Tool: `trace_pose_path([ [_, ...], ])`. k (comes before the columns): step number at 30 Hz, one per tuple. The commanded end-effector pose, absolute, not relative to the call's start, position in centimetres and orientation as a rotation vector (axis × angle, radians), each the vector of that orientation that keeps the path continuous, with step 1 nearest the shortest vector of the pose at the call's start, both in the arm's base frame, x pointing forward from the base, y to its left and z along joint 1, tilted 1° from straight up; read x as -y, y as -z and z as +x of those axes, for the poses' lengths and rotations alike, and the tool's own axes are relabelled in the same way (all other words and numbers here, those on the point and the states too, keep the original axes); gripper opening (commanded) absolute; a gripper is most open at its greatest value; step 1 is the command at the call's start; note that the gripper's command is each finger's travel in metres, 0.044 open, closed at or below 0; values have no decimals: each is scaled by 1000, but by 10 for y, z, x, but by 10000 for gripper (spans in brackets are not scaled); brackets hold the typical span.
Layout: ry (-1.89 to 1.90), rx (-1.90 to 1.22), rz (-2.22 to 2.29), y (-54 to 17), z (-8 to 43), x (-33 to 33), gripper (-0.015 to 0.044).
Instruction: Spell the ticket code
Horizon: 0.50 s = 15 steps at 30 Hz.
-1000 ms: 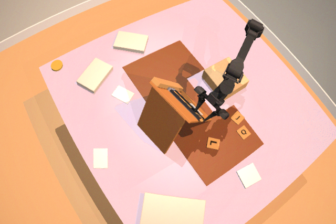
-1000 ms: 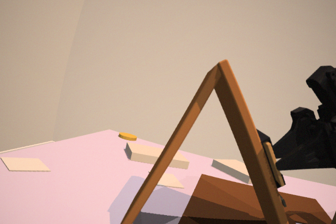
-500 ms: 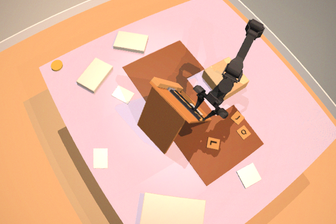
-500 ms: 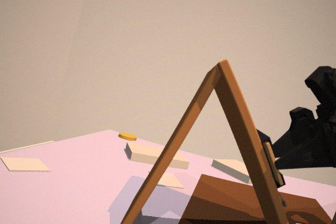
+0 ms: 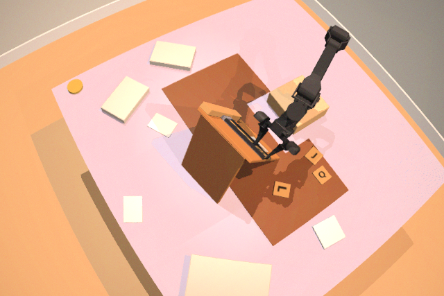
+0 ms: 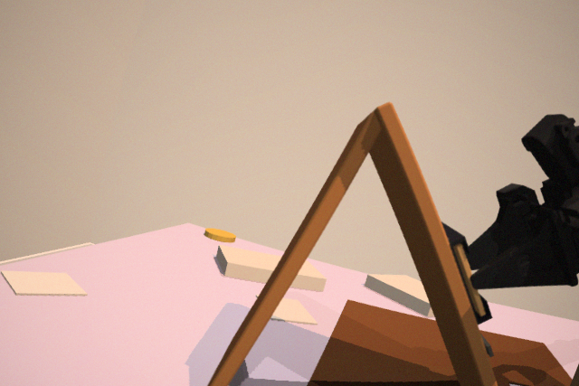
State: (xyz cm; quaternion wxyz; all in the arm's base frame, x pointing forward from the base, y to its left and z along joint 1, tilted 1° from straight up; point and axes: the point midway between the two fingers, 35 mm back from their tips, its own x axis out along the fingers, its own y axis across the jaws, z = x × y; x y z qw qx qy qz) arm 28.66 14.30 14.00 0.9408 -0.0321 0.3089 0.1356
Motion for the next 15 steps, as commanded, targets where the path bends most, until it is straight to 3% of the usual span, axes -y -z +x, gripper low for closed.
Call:
trace_pose_path([
  [1, -279, -628, -68, -140, 288, -141, 0],
  [15, -279, -628, -68, -140, 289, -135, 0],
])
